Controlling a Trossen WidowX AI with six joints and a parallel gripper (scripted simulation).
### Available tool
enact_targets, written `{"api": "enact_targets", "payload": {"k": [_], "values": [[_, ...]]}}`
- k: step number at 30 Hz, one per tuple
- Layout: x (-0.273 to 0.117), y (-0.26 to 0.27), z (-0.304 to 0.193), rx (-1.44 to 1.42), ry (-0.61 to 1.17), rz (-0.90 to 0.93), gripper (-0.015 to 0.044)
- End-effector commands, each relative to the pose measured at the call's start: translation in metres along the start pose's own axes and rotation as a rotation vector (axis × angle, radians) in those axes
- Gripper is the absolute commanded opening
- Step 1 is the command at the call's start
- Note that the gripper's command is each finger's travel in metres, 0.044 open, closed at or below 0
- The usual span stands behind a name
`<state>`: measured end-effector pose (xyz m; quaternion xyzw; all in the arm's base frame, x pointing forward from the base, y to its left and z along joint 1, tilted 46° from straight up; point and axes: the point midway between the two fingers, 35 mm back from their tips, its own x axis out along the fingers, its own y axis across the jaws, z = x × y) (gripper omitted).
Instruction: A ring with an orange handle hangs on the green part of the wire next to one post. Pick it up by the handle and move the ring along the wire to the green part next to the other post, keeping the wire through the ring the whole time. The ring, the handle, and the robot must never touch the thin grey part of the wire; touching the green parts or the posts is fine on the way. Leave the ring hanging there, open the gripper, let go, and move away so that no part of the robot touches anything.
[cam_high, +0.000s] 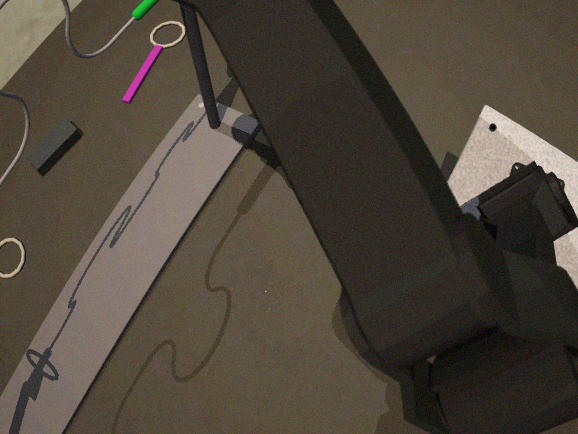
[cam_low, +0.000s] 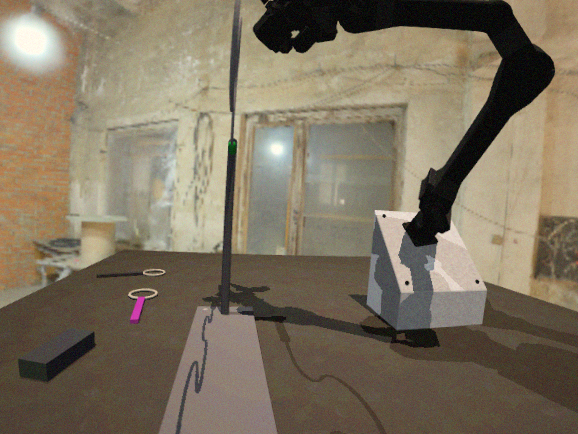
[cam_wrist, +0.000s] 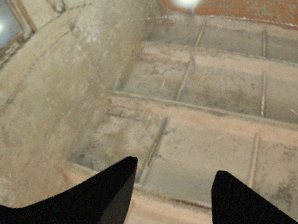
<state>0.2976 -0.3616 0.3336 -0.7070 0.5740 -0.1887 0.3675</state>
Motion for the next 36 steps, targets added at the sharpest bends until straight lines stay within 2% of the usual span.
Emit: {"api": "enact_targets", "payload": {"k": [1,12,25,29,36], "values": [[-0.037,-0.039,0.012,0.085,-0.090,-0.136,0.0160],[-0.149,-0.117,0.034,0.250,-0.359,-0.448,0.0160],[-0.306,-0.161,0.042,0.365,-0.737,-0.771,0.0160],[-0.344,-0.167,0.051,0.419,-0.862,-0.812,0.0160],[-0.388,-0.179,0.078,0.614,-1.047,-0.746,0.0160]]}}
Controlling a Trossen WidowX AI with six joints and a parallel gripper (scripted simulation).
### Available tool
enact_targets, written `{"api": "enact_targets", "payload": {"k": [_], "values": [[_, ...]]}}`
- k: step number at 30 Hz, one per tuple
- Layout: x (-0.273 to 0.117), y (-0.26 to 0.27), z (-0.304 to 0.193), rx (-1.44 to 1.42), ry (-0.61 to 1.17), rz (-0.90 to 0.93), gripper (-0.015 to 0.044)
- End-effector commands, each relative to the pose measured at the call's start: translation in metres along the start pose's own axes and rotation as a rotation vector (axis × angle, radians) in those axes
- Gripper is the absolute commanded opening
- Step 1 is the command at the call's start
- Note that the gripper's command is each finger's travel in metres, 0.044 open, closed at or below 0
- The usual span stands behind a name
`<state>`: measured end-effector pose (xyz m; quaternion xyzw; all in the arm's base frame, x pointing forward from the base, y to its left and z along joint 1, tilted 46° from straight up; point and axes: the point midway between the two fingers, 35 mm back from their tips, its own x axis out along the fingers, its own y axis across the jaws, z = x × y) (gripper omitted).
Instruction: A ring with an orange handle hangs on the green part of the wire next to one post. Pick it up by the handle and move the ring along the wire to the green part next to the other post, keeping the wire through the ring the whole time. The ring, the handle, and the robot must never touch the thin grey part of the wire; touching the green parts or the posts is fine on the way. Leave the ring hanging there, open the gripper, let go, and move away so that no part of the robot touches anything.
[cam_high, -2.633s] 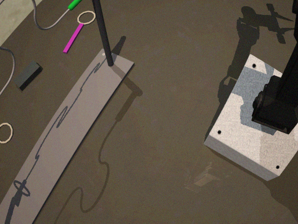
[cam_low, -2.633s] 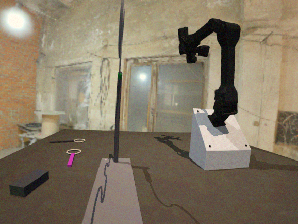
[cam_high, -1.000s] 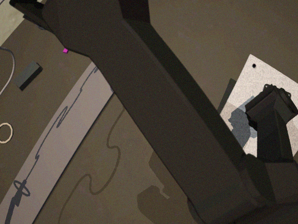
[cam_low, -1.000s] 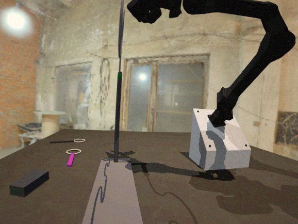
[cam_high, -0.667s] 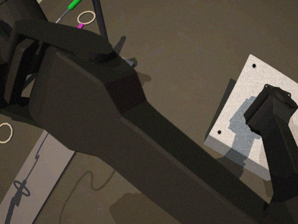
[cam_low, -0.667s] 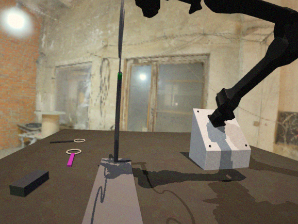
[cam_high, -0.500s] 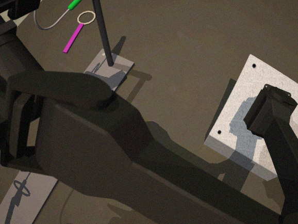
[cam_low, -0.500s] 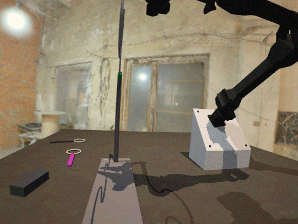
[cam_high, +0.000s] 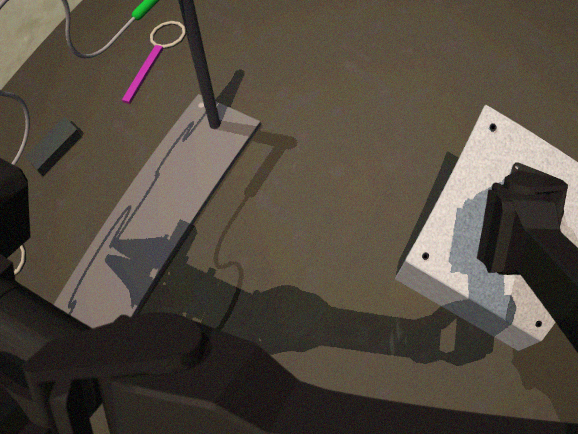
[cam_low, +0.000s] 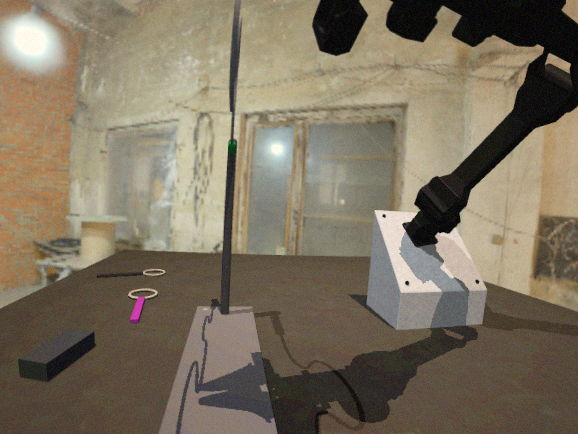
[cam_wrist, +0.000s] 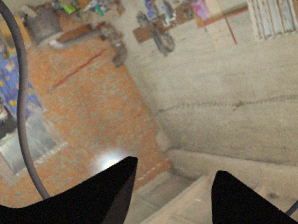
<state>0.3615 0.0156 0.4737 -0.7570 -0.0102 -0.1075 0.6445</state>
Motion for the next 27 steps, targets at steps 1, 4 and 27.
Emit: {"api": "enact_targets", "payload": {"k": [1,4,27], "values": [[0.002,-0.005,0.036,0.161,-0.065,-0.011,0.0160],[0.002,-0.008,0.062,0.277,-0.107,-0.009,0.0160],[-0.005,0.005,0.213,1.351,-0.080,0.100,0.0160]]}}
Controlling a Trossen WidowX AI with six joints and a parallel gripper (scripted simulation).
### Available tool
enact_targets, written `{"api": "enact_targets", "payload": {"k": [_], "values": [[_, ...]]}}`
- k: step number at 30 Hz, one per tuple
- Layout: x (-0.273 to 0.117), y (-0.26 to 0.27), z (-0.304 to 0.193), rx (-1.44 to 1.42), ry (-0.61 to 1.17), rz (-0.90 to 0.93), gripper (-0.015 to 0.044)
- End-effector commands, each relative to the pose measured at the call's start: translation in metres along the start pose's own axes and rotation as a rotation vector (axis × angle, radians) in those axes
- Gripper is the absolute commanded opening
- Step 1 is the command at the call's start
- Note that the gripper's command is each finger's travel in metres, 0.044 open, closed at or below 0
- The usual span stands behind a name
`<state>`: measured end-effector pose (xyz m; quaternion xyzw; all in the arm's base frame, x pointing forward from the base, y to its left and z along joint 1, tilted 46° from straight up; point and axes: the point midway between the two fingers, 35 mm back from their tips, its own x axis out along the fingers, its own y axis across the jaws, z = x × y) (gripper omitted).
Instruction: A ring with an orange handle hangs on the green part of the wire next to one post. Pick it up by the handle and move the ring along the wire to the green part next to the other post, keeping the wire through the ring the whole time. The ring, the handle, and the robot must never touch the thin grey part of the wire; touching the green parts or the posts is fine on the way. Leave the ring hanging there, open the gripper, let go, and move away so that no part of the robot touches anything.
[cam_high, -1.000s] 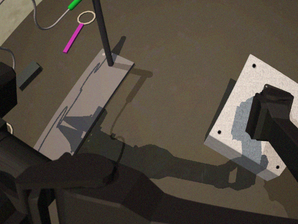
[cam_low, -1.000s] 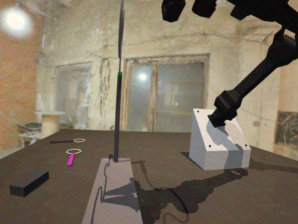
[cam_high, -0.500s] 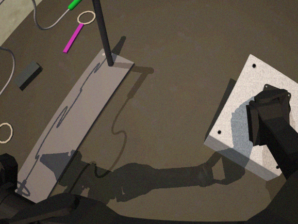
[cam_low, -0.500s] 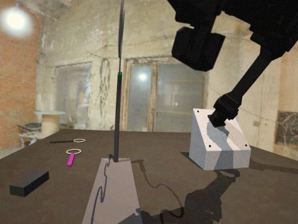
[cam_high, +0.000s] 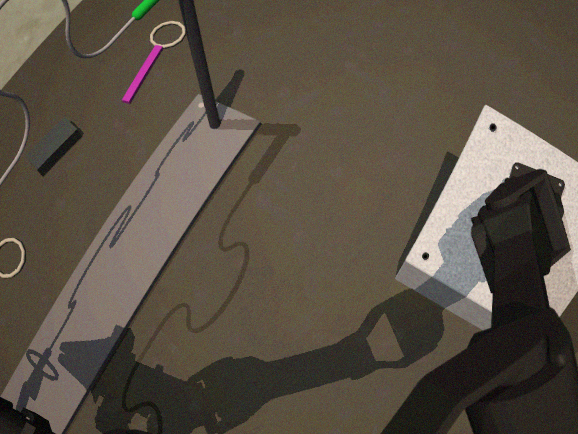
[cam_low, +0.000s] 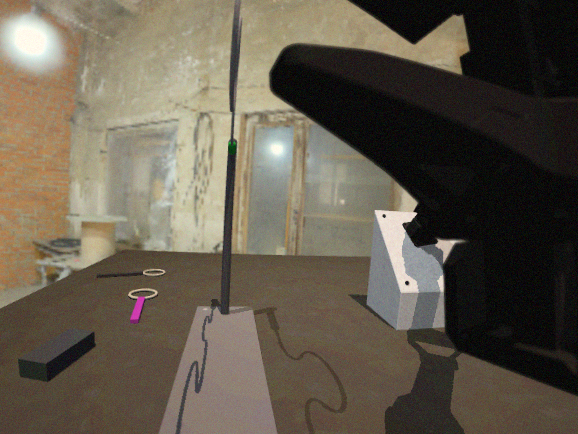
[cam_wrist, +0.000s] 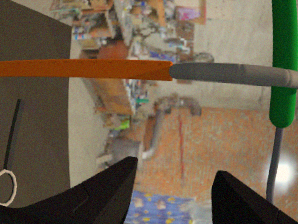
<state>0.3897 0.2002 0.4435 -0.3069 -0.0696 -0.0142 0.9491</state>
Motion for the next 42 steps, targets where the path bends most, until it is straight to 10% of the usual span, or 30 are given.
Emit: {"api": "enact_targets", "payload": {"k": [1,21,42], "values": [[-0.001,0.029,0.010,0.299,0.027,-0.027,0.0160],[-0.058,0.166,0.038,1.445,0.079,-0.199,0.0160],[-0.024,0.127,0.038,1.454,0.073,-0.200,0.0160]]}}
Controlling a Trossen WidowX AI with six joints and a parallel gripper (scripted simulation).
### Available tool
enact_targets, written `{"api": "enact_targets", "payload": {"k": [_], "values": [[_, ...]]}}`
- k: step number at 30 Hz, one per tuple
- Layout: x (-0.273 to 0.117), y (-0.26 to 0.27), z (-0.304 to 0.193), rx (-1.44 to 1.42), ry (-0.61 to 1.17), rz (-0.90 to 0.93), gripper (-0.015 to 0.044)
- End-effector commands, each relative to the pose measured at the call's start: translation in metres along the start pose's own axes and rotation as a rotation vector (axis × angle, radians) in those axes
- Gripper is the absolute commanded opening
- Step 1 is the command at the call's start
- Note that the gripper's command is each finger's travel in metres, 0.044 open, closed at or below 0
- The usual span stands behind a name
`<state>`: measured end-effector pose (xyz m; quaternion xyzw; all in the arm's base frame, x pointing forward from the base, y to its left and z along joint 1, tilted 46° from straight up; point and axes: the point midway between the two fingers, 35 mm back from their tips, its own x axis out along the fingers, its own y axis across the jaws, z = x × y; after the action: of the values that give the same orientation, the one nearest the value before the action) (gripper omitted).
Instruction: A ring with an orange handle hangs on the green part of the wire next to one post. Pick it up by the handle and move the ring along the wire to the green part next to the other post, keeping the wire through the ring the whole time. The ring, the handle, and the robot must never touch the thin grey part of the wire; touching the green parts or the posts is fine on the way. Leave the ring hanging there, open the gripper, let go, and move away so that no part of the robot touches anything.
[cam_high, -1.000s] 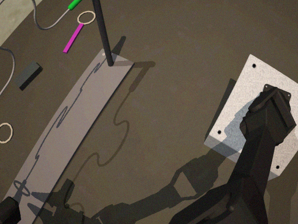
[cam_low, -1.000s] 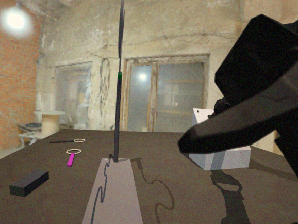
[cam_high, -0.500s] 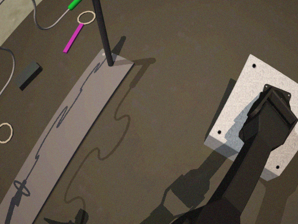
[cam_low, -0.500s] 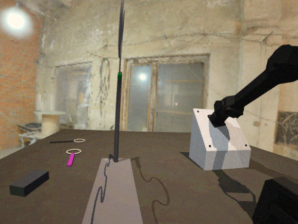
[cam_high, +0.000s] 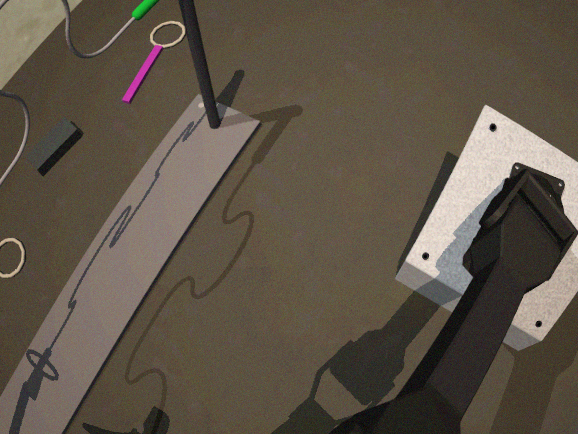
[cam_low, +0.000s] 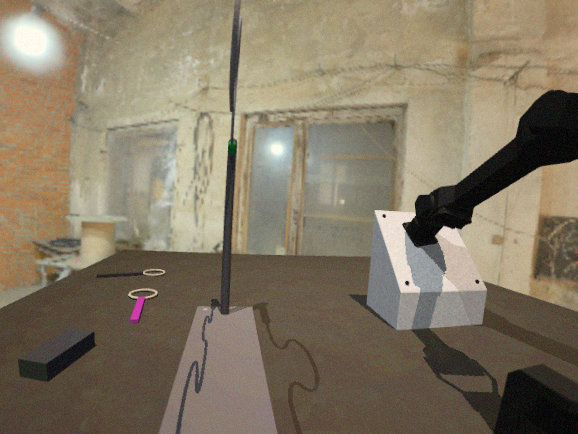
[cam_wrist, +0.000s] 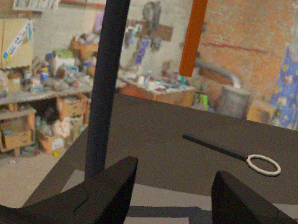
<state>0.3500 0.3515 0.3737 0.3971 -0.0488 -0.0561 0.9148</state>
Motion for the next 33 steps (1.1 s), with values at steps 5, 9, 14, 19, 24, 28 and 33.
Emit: {"api": "enact_targets", "payload": {"k": [5,9,14,19,24,28,33], "values": [[0.035,0.000,0.045,0.026,-0.020,-0.004,0.0160],[0.036,0.000,0.045,0.026,-0.020,-0.004,0.0160],[0.042,0.000,0.045,0.026,-0.020,-0.003,0.0160],[0.050,0.001,0.045,0.025,-0.021,-0.003,0.0160],[0.058,0.002,0.045,0.025,-0.021,-0.002,0.0160],[0.064,0.002,0.045,0.025,-0.022,-0.002,0.0160],[0.072,0.002,0.046,0.025,-0.022,-0.001,0.0160]]}}
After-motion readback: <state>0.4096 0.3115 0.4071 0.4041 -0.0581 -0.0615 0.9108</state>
